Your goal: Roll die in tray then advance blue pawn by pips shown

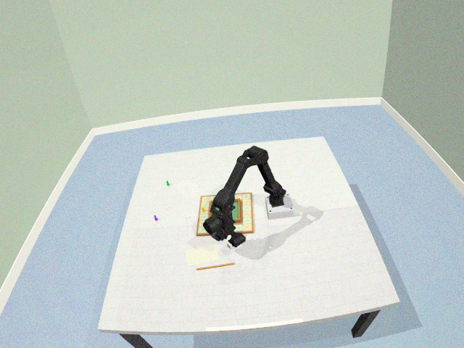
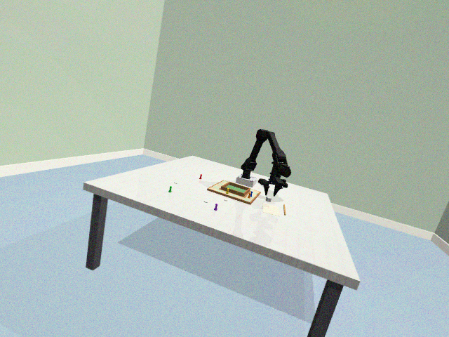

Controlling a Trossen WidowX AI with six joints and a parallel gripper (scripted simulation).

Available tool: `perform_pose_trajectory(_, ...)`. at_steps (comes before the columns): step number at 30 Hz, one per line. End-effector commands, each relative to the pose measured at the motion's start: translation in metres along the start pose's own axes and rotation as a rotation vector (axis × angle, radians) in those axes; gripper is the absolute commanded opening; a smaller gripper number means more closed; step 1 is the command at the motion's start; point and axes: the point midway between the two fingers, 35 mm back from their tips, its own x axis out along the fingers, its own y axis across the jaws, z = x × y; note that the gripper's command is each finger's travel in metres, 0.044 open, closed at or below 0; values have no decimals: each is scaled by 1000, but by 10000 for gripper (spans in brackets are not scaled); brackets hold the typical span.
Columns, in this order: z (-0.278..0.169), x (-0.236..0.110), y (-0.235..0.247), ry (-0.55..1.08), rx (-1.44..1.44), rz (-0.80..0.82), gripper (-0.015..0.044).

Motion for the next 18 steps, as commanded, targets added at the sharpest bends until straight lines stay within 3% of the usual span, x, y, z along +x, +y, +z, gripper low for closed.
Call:
perform_pose_trajectory(1, -3, 11, -1, 16, -4, -7, 275)
perform_pose_trajectory(14, -4, 29, -1, 16, -4, -7, 275)
perform_pose_trajectory(18, -4, 29, -1, 16, -4, -7, 170)
